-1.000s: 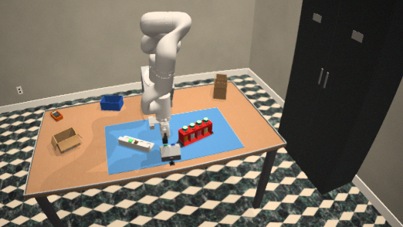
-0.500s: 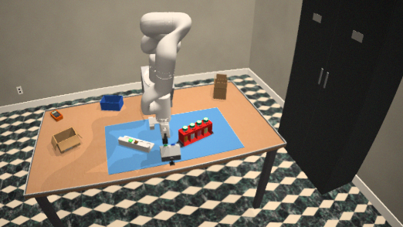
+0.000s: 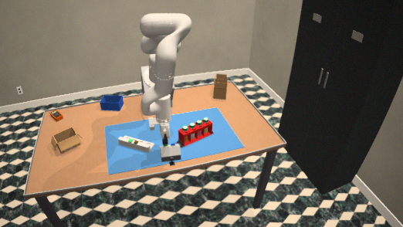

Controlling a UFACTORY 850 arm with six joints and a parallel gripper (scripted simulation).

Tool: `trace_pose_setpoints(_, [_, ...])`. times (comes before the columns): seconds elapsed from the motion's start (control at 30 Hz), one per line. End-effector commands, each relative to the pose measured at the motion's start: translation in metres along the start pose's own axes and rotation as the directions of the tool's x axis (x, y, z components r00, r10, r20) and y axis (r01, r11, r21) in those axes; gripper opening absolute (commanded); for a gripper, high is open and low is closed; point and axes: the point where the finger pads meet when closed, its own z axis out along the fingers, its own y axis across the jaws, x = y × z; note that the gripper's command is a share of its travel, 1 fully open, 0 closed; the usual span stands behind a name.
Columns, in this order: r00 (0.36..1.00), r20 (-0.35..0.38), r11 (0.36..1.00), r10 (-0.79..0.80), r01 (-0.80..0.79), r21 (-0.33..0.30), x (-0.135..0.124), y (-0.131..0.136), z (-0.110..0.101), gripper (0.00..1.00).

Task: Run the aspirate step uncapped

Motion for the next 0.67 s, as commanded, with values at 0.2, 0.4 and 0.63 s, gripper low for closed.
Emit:
trace_pose_setpoints(0.2, [1.000, 0.000, 1.000, 0.000, 0.000, 0.001, 0.0000, -0.0004, 0.0029, 0.00])
trace_pose_setpoints(0.4, [1.000, 0.000, 1.000, 0.000, 0.000, 0.001, 0.0000, -0.0004, 0.0049, 0.00])
trace_pose_setpoints(0.63, [1.000, 0.000, 1.000, 0.000, 0.000, 0.001, 0.0000, -0.0004, 0.0072, 0.00])
